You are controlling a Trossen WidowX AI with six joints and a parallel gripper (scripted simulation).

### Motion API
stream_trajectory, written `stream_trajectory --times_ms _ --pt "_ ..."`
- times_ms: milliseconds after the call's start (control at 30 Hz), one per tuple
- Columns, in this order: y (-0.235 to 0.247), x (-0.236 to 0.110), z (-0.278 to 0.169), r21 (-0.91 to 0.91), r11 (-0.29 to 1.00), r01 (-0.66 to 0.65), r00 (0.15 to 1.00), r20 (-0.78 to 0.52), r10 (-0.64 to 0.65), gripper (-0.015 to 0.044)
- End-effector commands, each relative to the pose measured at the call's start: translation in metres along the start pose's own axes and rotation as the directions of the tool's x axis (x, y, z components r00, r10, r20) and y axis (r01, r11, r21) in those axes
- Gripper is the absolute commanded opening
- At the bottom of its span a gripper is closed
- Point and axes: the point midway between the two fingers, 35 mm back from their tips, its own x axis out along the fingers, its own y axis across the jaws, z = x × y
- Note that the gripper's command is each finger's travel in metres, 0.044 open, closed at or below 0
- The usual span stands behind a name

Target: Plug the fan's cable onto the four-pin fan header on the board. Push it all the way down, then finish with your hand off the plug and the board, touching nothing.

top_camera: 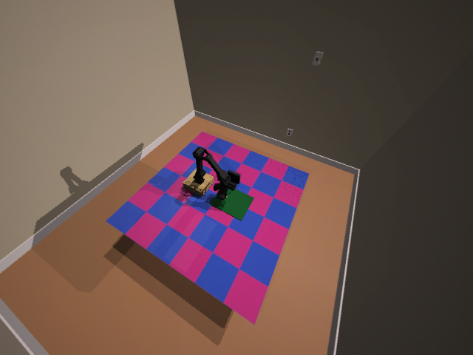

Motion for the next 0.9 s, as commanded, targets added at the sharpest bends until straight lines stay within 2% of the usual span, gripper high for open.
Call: stream_trajectory --times_ms 0,867 --pt "0.001 0.001 0.0 -0.003 1.0 -0.004 1.0 0.0 0.004 0.0" --pt "0.001 0.013 0.0 -0.002 1.0 -0.004 1.0 0.0 0.004 0.0"
